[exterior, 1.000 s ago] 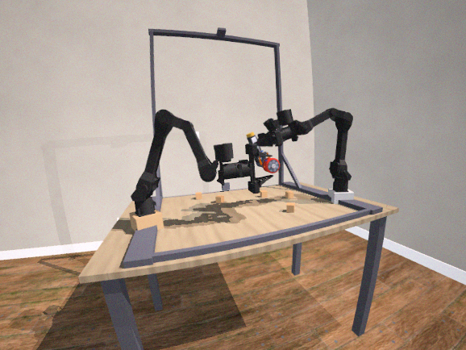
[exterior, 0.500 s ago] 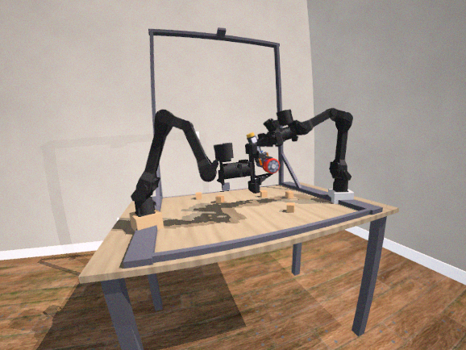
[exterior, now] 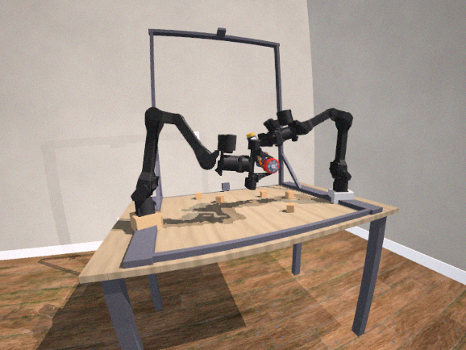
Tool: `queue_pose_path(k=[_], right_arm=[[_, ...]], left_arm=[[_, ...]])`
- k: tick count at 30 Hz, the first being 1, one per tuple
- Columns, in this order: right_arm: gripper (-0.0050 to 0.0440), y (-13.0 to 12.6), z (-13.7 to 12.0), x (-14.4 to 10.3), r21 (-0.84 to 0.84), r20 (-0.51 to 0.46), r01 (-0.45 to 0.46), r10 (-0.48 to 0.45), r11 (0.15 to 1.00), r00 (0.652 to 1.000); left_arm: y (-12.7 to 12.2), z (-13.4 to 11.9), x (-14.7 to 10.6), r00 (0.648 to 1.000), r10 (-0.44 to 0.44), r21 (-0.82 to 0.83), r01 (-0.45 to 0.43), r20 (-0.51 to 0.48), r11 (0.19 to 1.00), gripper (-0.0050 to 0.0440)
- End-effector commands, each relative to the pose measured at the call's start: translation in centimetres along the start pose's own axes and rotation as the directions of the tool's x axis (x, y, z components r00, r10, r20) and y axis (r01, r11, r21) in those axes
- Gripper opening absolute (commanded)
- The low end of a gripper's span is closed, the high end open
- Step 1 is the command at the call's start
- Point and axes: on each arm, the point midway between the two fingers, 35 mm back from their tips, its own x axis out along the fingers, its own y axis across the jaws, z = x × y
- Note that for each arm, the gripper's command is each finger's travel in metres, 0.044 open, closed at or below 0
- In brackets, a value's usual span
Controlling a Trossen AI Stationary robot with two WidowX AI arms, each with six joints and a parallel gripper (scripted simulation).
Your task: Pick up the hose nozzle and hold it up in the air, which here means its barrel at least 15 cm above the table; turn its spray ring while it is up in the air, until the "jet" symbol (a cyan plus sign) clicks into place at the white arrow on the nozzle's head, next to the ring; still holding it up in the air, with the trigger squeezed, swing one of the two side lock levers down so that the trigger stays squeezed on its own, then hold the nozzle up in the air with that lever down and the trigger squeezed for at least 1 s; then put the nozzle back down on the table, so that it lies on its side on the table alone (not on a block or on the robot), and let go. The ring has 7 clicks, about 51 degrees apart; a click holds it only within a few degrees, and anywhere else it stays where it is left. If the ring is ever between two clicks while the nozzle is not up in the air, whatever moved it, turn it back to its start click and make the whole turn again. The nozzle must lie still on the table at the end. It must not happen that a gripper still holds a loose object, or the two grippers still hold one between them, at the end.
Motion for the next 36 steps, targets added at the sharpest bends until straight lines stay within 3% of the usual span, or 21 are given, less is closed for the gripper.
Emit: queue_pose_path(k=[1, 2, 3, 5, 13, 15, 19, 21, 29, 30, 36], right_arm=[[0.0000, -1.06, -0.03, 0.05, -0.004, 0.000, -0.010, 0.010, 1.000, 1.000], [0.0000, -1.06, -0.03, 0.05, -0.004, 0.000, -0.010, 0.010, 1.000, 1.000], [0.0000, -1.31, -0.01, -0.01, -0.004, 0.001, -0.077, 0.077, 0.997, 0.997], [0.0000, -1.13, -0.03, 0.05, -0.004, 0.000, -0.039, 0.039, 0.999, 0.999], [0.0000, -1.13, -0.03, 0.05, -0.004, 0.000, -0.039, 0.039, 0.999, 0.999], [0.0000, -1.41, -0.01, -0.05, -0.003, -0.002, -0.124, 0.124, 0.992, 0.992], [0.0000, -1.26, -0.02, 0.01, -0.003, -0.002, -0.107, 0.107, 0.994, 0.994], [0.0000, -1.54, -0.02, -0.04, -0.002, -0.005, -0.191, 0.191, 0.982, 0.982], [0.0000, -1.54, -0.02, 0.05, 0.003, -0.008, -0.293, 0.293, 0.956, 0.956], [0.0408, -1.42, -0.02, 0.02, 0.002, -0.007, -0.269, 0.269, 0.963, 0.963], [0.0408, -1.42, -0.02, 0.02, 0.002, -0.007, -0.269, 0.269, 0.963, 0.963]], left_arm=[[0.04, 1.80, -0.54, 0.999, 0.002, 0.003, -0.002, 0.048, 1.000, 0.0170], [0.04, 1.80, -0.54, 0.999, 0.002, 0.003, -0.002, 0.048, 1.000, 0.0170], [0.04, 1.80, -0.54, 0.999, 0.002, 0.003, -0.002, 0.048, 1.000, 0.0170], [0.04, 1.80, -0.54, 0.999, 0.002, 0.003, -0.002, 0.048, 1.000, 0.0170], [0.04, 1.80, -0.54, 0.999, 0.002, 0.003, -0.002, 0.048, 1.000, 0.0170], [0.04, 1.80, -0.54, 0.999, 0.002, 0.003, -0.002, 0.048, 1.000, 0.0170], [0.04, 1.80, -0.54, 0.999, 0.002, 0.003, -0.002, 0.048, 1.000, 0.0170], [0.04, 1.80, -0.54, 0.999, 0.002, 0.003, -0.002, 0.048, 1.000, 0.0170], [0.04, 1.80, -0.54, 0.999, 0.002, 0.003, -0.002, 0.048, 1.000, 0.0170], [0.04, 1.80, -0.54, 0.999, 0.002, 0.003, -0.002, 0.048, 1.000, 0.0170], [0.04, 1.80, -0.54, 0.999, 0.002, 0.003, -0.002, 0.048, 1.000, 0.0170]])
